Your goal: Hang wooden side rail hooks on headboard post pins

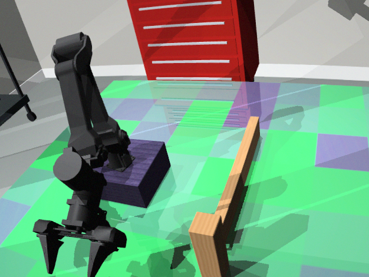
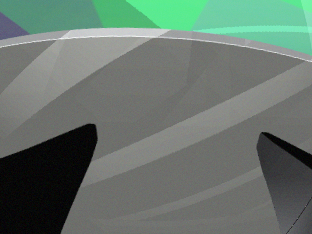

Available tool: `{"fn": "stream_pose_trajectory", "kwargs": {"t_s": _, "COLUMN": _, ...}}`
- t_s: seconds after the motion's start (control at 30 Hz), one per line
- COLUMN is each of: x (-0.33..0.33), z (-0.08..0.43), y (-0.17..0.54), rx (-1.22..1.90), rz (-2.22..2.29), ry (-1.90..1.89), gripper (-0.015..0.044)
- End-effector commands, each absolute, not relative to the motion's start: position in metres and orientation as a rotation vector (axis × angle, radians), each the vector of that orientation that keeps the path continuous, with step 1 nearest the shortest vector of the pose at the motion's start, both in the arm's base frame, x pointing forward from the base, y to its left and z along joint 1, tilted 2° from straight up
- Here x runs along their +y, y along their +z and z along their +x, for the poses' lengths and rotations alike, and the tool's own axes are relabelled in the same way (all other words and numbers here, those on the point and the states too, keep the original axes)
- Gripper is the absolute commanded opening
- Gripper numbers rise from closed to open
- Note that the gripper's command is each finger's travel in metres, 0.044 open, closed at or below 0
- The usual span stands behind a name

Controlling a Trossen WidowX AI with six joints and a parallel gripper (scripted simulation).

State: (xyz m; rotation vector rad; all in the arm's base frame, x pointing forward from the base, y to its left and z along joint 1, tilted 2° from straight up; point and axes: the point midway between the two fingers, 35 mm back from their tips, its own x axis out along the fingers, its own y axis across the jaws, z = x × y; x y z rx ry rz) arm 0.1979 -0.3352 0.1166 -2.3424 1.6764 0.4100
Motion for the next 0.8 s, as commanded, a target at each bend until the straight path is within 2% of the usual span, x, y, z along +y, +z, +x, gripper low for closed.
{"fn": "stream_pose_trajectory", "kwargs": {"t_s": 0.0, "x": -0.304, "z": 0.230, "y": 0.107, "rx": 1.475, "rz": -2.425, "ry": 0.582, "gripper": 0.0440}}
{"fn": "stream_pose_trajectory", "kwargs": {"t_s": 0.3, "x": -0.228, "z": 0.271, "y": 0.086, "rx": 1.081, "rz": -2.500, "ry": 0.934, "gripper": 0.0440}}
{"fn": "stream_pose_trajectory", "kwargs": {"t_s": 0.57, "x": -0.155, "z": 0.282, "y": 0.082, "rx": 0.756, "rz": -2.511, "ry": 1.221, "gripper": 0.0440}}
{"fn": "stream_pose_trajectory", "kwargs": {"t_s": 0.77, "x": -0.090, "z": 0.287, "y": 0.079, "rx": 0.382, "rz": -2.577, "ry": 1.395, "gripper": 0.0440}}
